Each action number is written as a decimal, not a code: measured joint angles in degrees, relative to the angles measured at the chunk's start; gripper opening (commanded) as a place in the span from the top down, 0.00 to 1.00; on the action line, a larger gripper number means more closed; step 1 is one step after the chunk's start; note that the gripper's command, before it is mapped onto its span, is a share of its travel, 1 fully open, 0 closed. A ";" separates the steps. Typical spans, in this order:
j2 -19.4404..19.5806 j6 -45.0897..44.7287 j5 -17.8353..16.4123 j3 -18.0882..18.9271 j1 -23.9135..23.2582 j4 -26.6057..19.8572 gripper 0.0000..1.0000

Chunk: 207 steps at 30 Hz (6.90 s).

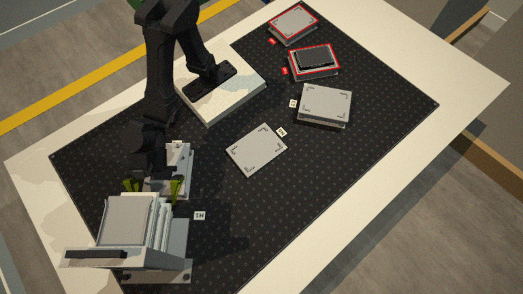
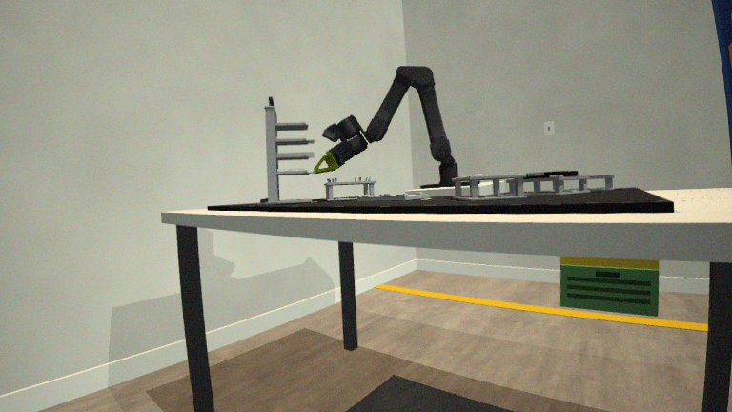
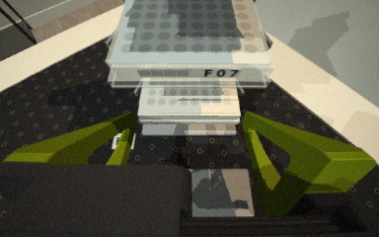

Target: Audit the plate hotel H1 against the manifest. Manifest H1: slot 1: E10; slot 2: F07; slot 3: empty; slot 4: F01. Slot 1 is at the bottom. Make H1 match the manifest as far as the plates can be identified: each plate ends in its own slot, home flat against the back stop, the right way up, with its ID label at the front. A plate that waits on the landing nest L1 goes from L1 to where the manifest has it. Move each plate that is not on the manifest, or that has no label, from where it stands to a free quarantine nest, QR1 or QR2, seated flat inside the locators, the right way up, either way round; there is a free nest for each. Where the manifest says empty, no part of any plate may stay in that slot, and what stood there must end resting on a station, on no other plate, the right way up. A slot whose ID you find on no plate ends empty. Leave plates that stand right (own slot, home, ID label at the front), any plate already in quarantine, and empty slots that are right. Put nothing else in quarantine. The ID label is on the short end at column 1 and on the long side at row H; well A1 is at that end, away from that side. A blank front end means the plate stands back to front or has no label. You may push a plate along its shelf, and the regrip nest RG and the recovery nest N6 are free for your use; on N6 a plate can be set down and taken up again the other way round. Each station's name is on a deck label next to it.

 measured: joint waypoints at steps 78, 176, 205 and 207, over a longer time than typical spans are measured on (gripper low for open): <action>-6.49 -1.07 -1.53 -6.88 -2.14 -0.13 0.14; -30.47 -8.98 -13.35 -27.43 -16.41 -7.39 0.14; -30.82 -11.13 -16.09 -30.95 -19.45 -5.68 0.14; -30.77 -11.13 -16.13 -30.95 -19.45 -5.35 0.14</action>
